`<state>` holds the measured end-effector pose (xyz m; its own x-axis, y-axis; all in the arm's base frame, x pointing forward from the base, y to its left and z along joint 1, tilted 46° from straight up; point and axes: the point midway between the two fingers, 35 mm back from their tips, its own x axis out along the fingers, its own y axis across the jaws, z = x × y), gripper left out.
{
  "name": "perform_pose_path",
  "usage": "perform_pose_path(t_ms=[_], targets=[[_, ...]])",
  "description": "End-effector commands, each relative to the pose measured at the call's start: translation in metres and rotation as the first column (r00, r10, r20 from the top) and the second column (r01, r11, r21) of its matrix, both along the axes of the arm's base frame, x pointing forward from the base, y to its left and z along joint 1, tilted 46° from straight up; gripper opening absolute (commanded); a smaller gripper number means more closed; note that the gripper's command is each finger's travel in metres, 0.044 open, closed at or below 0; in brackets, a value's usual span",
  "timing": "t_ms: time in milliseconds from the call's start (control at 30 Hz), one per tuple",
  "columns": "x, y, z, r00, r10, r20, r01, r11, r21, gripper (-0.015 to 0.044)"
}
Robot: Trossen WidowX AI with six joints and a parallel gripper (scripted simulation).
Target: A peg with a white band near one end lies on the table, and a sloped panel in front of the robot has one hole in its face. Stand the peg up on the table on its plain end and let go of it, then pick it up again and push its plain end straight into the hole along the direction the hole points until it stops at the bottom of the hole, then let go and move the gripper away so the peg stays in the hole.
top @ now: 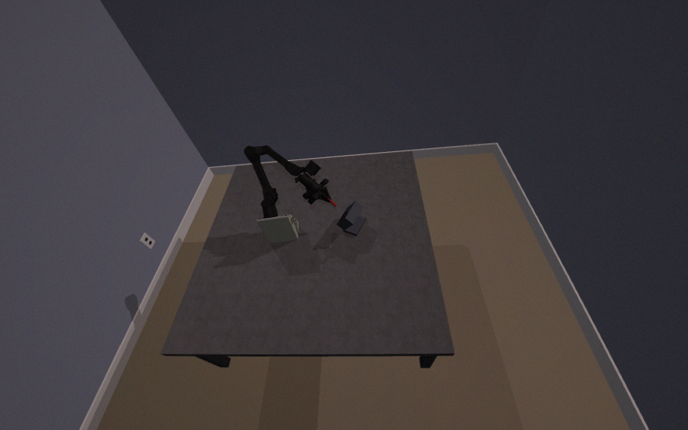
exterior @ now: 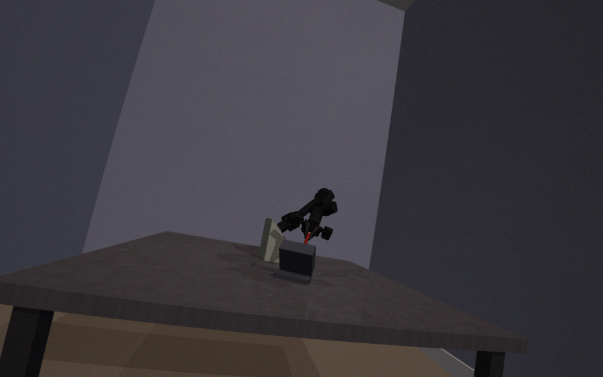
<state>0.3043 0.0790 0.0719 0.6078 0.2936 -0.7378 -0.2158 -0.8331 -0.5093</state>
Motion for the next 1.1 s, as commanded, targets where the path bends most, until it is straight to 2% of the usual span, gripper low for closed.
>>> perform_pose_path(t_ms=[0, 1067], targets=[[0.004, -0.001, -0.005, 1.000, -0.013, 0.000, 0.013, 1.000, -0.005, 0.0000], [0.026, 0.002, -0.024, 0.997, -0.049, 0.061, 0.051, 0.998, -0.021, 0.0000]])
